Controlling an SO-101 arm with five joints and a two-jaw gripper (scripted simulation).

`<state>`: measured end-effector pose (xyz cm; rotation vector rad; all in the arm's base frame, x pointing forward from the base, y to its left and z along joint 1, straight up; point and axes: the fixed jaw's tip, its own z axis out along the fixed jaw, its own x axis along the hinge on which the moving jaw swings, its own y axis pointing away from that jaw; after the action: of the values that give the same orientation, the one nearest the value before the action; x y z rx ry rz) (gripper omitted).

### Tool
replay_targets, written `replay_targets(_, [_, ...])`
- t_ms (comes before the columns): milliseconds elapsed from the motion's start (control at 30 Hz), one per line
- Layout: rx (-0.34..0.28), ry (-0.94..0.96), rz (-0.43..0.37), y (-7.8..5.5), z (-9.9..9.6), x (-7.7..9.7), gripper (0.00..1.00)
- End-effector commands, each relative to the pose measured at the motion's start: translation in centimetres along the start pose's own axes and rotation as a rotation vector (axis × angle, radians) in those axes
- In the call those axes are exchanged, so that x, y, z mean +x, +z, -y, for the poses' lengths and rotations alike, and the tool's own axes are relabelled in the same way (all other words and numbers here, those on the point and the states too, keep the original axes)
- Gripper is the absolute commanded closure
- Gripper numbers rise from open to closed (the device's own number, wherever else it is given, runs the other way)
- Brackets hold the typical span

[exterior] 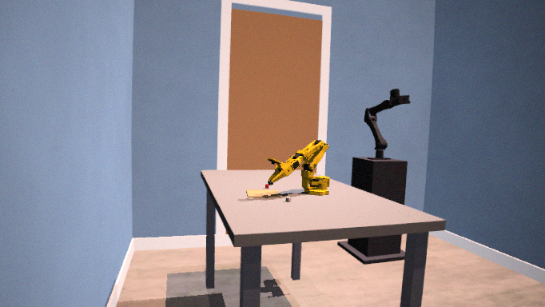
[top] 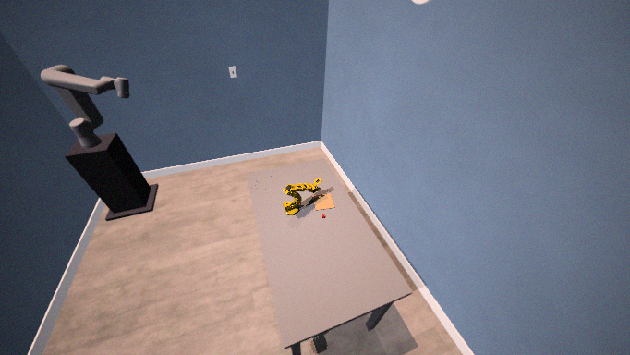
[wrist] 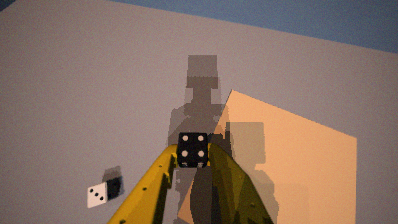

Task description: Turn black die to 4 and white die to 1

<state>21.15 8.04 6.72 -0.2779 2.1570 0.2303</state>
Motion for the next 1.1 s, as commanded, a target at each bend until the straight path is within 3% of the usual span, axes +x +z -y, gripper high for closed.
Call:
replay_targets(0, [-0.045, -0.048, 0.106, 1.3, -1.2, -1.0, 1.0])
replay_targets(467, [-0.117, -0.118, 0.228, 2.2, -3.2, -1.3, 1.0])
replay_targets(1067, [-0.122, -0.122, 0.236, 2.2, -3.3, -1.3, 1.0])
